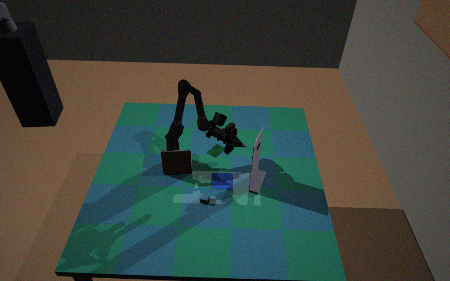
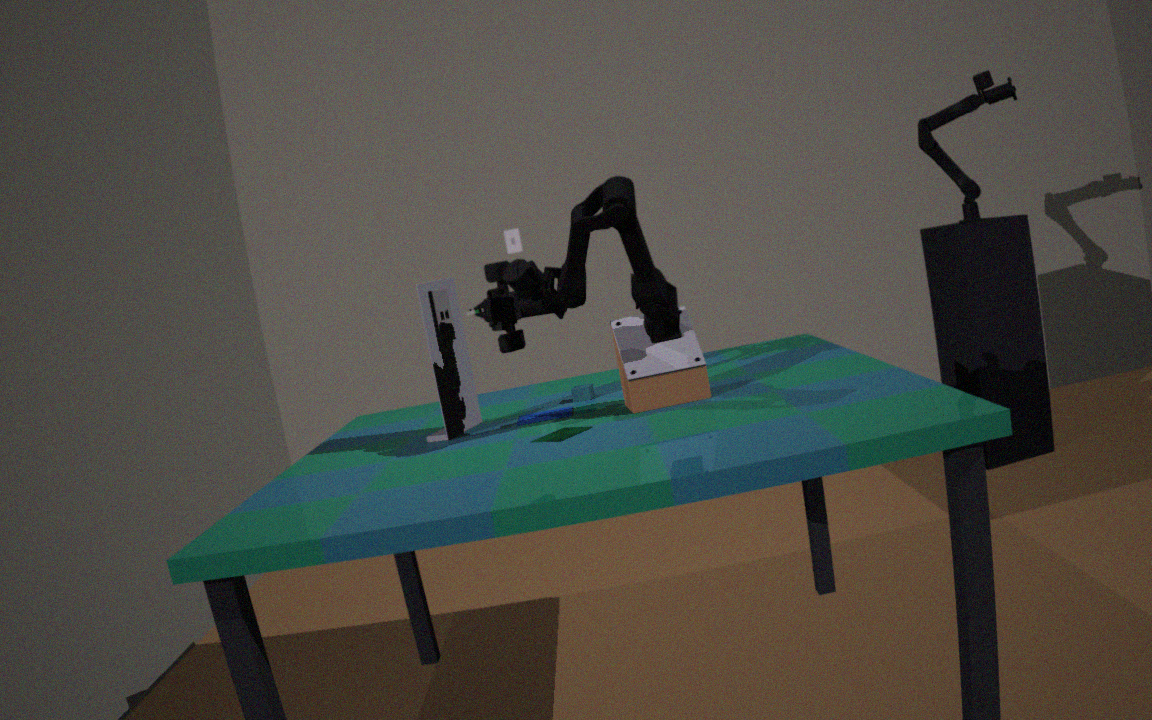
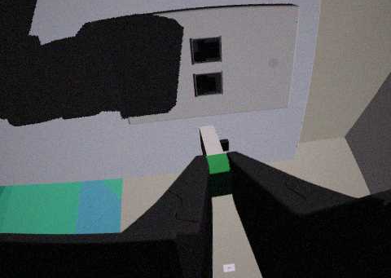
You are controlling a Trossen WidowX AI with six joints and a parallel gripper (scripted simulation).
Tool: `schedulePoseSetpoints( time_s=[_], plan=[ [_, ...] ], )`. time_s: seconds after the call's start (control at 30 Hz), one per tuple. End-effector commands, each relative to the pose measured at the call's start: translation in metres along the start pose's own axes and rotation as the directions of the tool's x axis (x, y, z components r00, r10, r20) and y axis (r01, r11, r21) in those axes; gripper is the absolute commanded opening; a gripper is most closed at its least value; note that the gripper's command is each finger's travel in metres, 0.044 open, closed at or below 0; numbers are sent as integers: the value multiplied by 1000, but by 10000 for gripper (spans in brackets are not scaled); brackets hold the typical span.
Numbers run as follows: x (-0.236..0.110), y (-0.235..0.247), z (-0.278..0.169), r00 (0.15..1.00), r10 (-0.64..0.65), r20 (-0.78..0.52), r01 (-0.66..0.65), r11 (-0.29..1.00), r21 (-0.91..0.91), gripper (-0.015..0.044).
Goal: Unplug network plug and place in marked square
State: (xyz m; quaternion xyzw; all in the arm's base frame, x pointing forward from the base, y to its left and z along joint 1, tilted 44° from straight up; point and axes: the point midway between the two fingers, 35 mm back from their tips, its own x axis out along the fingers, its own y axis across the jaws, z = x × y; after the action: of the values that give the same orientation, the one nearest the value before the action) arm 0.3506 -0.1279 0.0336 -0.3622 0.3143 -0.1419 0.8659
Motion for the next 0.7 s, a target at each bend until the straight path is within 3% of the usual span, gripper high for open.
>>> schedulePoseSetpoints(
  time_s=[0.0, 0.67],
  plan=[
    [-3, -1, 0, 1000, -5, 2, 5, 1000, 1, 0],
    [-13, -32, -1, 1000, -6, -2, 6, 1000, 0, 0]
  ],
)
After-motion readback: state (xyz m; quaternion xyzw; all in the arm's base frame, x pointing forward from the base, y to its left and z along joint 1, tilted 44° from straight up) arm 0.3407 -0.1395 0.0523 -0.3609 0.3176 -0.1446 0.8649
